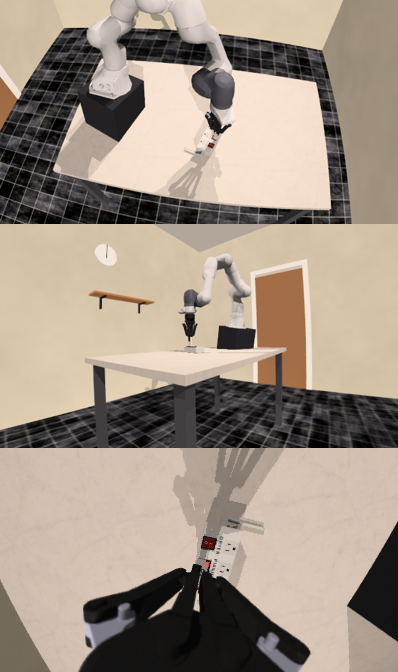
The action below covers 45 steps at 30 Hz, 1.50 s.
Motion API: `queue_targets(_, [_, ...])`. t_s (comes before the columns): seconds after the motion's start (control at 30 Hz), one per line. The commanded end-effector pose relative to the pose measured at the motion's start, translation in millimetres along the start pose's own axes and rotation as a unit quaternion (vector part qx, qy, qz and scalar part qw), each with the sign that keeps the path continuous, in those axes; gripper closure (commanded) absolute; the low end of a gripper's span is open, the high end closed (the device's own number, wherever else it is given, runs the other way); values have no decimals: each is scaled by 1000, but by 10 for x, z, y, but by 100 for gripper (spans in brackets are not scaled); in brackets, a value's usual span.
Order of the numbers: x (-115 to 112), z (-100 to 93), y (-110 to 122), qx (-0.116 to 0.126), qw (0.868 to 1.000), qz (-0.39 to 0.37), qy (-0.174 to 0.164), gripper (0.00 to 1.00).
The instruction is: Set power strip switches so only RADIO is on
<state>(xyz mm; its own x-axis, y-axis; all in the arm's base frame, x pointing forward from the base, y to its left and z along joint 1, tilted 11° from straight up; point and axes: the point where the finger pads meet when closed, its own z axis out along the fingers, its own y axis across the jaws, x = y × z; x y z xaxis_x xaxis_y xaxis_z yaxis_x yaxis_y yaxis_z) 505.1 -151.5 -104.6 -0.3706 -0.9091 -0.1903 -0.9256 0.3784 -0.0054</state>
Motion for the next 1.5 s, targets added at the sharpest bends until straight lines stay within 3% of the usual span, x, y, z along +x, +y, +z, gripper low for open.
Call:
queue_targets(0.0, [1,-5,-5,1,1000,-4,0,100])
queue_targets(1.47, [1,68,-5,1,1000,-4,0,100])
